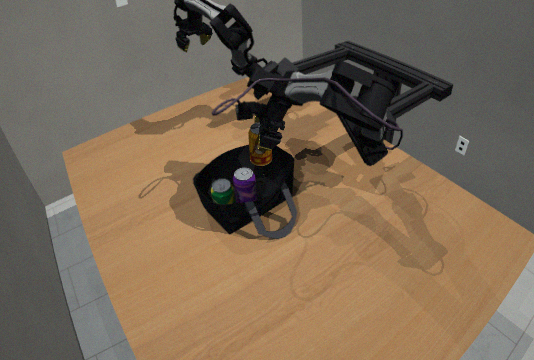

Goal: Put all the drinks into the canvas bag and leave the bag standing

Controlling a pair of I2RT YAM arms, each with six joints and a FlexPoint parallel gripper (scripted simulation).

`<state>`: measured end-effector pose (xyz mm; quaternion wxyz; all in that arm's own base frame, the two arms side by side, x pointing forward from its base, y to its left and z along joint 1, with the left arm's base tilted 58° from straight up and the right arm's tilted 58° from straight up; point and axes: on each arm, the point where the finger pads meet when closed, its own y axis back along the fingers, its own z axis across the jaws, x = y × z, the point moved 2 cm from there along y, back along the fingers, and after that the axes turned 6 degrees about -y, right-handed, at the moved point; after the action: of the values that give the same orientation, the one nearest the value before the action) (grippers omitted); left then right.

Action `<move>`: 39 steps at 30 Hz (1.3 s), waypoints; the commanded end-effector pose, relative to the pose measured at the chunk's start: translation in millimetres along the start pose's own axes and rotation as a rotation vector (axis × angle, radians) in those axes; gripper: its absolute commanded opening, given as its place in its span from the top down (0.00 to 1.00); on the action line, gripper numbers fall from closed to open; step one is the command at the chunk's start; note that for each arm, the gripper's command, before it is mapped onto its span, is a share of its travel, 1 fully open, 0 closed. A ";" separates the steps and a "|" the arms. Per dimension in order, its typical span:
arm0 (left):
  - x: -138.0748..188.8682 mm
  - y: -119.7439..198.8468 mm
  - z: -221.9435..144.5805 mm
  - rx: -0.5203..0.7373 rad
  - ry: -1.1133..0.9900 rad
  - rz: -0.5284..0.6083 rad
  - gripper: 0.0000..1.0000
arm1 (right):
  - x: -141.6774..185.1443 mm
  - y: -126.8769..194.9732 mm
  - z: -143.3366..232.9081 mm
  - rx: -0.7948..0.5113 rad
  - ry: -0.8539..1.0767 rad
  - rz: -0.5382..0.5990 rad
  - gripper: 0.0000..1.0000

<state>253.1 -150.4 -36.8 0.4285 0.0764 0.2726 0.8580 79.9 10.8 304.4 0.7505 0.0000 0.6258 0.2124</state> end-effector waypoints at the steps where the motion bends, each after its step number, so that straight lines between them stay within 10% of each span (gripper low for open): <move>1: -26.6 5.4 4.1 -0.003 0.084 -0.102 0.33 | 1.2 8.3 2.3 0.015 0.018 -0.016 0.14; 39: -2.6 -40.5 -3.1 0.009 0.065 -0.089 0.33 | 1.2 8.3 2.3 0.015 0.018 -0.016 0.14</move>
<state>268.9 -114.8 -62.9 0.4284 0.0768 0.2731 0.8579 79.9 10.8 304.4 0.7505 0.0000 0.6258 0.2124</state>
